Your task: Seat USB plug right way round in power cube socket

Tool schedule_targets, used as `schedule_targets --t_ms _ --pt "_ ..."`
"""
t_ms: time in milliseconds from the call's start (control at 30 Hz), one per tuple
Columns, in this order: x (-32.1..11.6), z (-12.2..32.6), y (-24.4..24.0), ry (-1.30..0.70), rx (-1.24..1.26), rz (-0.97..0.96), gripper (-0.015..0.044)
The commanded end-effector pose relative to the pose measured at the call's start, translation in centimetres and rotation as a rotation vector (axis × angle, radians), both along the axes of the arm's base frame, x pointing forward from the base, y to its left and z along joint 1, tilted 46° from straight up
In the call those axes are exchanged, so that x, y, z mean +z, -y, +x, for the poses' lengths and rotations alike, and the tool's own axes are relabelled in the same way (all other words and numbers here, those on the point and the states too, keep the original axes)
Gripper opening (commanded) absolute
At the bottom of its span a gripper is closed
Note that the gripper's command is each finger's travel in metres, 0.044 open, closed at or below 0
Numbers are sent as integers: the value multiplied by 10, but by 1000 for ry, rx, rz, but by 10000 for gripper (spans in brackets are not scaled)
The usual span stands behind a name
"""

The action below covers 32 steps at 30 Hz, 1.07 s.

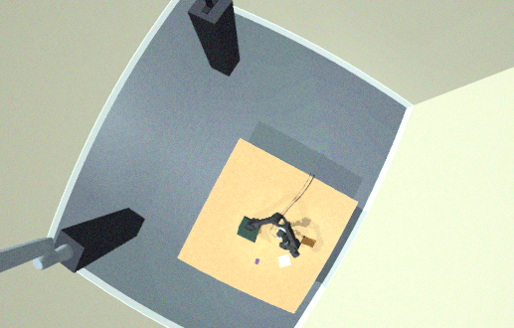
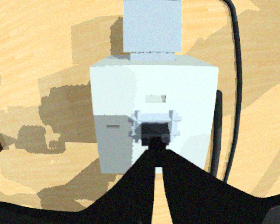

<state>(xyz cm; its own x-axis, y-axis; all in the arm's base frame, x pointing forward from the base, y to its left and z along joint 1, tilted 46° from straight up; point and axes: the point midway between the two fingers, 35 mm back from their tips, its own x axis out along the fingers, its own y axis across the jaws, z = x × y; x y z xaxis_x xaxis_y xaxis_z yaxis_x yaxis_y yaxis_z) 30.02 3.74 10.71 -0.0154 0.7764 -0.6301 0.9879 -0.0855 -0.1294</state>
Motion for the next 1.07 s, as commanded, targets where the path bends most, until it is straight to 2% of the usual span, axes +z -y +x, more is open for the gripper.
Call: schedule_targets --t_ms 0,67,1033 --pt "0 0 0 0 0 0 53" --pt "0 0 0 0 0 0 95" --pt "8 0 8 0 0 0 95"
